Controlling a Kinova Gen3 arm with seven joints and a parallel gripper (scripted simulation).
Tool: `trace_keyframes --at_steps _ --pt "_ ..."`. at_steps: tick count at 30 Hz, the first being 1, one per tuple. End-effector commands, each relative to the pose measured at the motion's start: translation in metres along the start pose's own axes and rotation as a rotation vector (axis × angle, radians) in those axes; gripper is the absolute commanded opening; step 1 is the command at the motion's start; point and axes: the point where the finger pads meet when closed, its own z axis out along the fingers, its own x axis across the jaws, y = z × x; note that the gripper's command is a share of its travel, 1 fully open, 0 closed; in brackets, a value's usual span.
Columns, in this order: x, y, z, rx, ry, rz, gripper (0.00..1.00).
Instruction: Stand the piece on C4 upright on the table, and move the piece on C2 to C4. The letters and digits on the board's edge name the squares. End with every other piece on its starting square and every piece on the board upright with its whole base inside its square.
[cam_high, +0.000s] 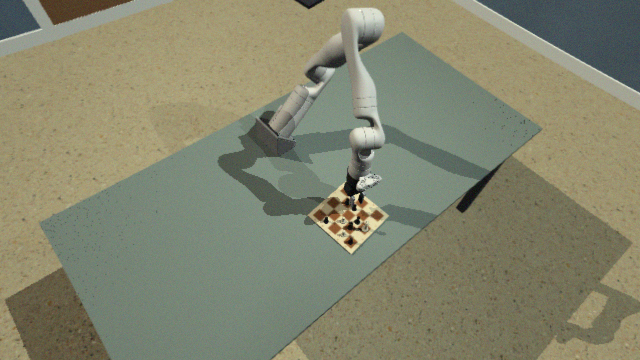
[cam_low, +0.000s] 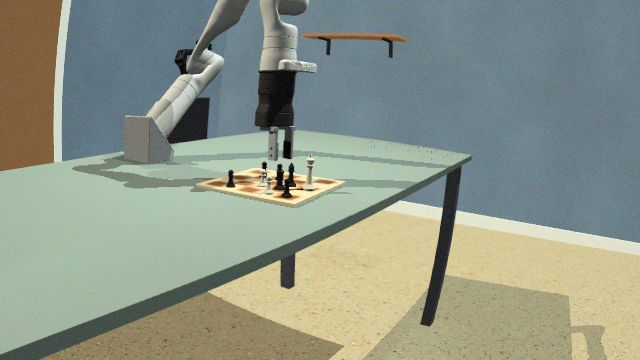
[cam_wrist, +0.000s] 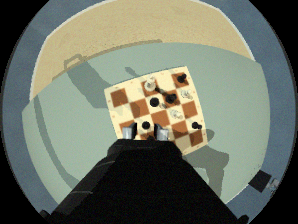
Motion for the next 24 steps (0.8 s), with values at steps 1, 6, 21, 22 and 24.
trace_keyframes --at_steps 1,6,21,22,24 --pt "0.0023 -0.0012 0.0001 0.006 0.006 -0.008 0.68" --pt "0.0028 -0.0025 -0.0003 0.008 0.006 -0.007 0.68" --pt "0.0031 -0.0032 -0.0005 0.009 0.006 -0.007 0.68" --pt "0.0031 -0.0032 -0.0005 0.009 0.006 -0.007 0.68" --pt "0.0031 -0.0032 -0.0005 0.009 0.006 -0.007 0.68"
